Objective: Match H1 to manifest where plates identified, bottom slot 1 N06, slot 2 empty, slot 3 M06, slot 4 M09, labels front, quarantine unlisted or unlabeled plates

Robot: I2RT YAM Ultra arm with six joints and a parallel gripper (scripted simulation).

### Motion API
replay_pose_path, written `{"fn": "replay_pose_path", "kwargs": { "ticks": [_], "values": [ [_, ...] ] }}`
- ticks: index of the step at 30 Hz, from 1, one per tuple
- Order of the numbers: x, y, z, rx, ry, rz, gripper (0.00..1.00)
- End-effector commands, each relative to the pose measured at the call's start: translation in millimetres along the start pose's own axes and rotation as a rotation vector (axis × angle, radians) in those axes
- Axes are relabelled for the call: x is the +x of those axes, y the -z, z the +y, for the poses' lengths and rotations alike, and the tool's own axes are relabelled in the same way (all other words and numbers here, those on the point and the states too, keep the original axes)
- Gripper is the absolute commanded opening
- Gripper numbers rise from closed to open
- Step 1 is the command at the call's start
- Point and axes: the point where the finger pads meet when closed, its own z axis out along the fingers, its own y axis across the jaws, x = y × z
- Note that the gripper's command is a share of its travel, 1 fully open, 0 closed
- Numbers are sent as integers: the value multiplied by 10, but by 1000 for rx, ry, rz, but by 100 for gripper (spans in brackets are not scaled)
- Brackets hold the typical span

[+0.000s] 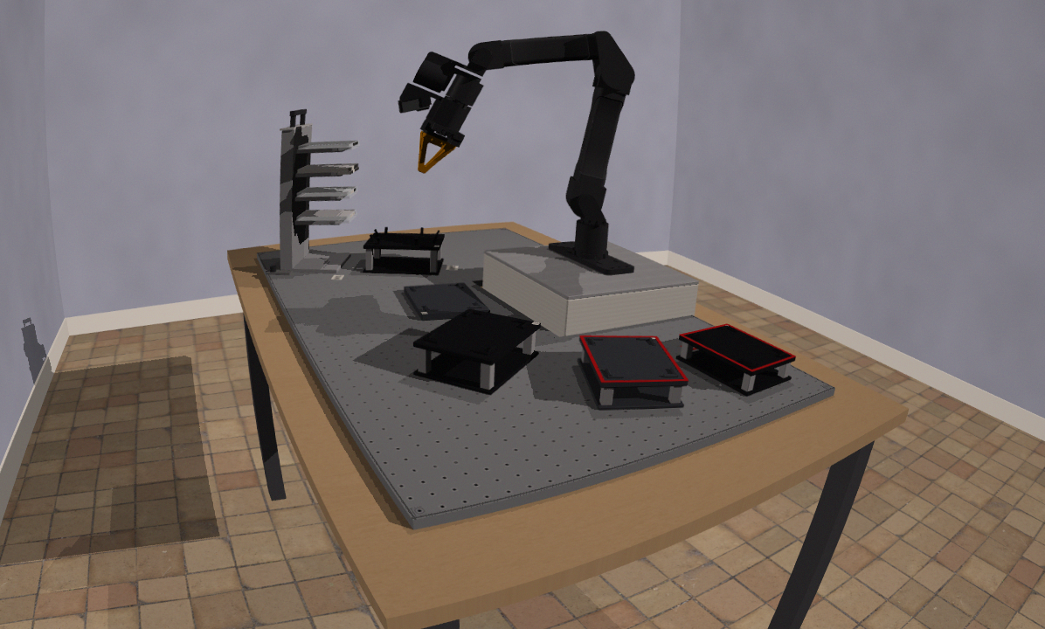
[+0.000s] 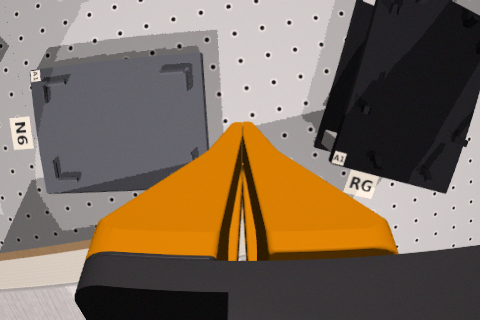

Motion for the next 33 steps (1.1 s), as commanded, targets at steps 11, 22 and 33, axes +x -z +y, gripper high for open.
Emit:
{"fn": "replay_pose_path", "kwargs": {
  "ticks": [11, 22, 33],
  "values": [
    [-188, 73, -7, 59, -83, -273, 0],
    [-187, 73, -7, 89, -142, -407, 0],
    [-185, 75, -7, 122, -209, -557, 0]
  ]
}}
